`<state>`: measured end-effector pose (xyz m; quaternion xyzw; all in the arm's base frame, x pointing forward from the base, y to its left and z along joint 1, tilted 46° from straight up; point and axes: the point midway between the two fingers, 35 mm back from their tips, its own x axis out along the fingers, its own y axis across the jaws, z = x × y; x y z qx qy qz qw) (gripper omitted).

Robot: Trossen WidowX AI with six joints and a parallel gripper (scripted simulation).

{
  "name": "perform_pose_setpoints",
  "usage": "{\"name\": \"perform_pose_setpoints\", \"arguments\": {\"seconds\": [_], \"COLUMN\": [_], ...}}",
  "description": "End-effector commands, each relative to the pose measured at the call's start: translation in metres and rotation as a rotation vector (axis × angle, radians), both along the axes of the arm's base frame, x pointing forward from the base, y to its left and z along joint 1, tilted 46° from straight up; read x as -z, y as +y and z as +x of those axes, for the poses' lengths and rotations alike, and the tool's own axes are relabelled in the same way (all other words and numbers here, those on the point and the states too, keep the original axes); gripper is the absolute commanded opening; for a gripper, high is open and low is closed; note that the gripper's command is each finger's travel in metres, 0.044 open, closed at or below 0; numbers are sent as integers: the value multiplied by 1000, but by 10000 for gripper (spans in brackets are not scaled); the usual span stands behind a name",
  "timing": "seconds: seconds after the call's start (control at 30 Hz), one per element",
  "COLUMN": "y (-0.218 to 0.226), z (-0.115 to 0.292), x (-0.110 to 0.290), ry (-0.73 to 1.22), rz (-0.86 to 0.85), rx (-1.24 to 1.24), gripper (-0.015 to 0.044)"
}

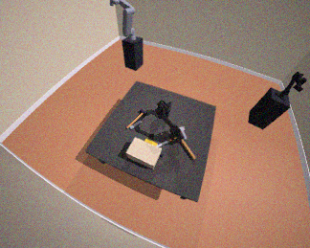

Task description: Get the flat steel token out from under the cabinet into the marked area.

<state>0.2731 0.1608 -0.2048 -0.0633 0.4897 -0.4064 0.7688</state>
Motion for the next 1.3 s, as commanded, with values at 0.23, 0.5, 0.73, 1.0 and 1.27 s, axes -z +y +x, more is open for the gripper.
{"name": "perform_pose_setpoints", "arguments": {"seconds": [0.23,0.5,0.73,1.0,1.27], "y": [0,0,0,-1,-6], "z": [0,0,0,2,16], "x": [0,0,0,-2,-10], "ry": [0,0,0,0,0], "rz": [0,0,0,0,-2], "rx": [0,0,0,0,0], "gripper": [203,149,83,0,0]}}
